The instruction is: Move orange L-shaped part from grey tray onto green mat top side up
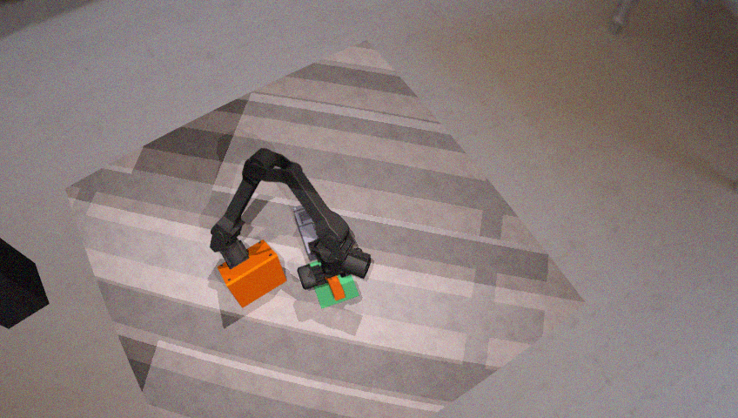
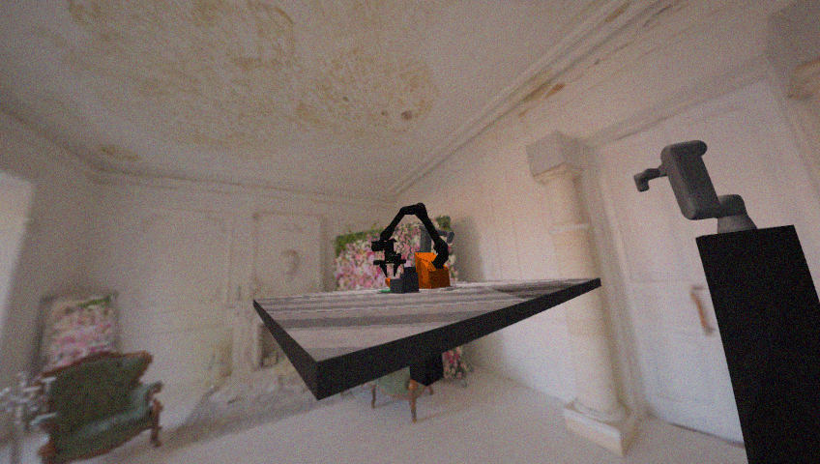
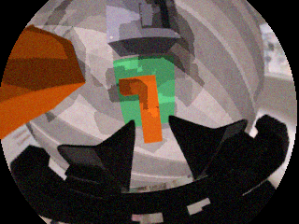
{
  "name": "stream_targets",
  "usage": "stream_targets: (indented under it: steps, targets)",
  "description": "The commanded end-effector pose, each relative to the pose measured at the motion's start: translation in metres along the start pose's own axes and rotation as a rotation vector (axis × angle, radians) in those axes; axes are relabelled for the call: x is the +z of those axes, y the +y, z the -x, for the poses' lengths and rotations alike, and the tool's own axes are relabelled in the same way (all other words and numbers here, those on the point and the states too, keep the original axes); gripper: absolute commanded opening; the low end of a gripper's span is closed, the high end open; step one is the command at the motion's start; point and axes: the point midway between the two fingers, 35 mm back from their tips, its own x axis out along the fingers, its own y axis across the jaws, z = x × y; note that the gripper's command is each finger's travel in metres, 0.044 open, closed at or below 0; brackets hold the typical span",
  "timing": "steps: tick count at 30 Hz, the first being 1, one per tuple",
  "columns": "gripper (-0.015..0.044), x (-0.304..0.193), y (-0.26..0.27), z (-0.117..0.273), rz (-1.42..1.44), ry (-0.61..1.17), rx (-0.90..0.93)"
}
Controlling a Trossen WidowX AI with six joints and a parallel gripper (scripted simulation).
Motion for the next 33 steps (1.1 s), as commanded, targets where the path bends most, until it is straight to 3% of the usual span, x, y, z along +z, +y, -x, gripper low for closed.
stream_targets:
  steps: [1,4,8,33]
  targets:
    - [0.0315,-0.001,-0.002,0.015,0.002,0.003,-0.002]
    - [0.0394,-0.002,-0.003,0.051,-0.001,0.004,-0.003]
    - [0.04,-0.001,0.0,0.087,-0.004,0.002,-0.003]
    - [0.04,-0.003,-0.003,0.082,-0.009,0.011,-0.026]
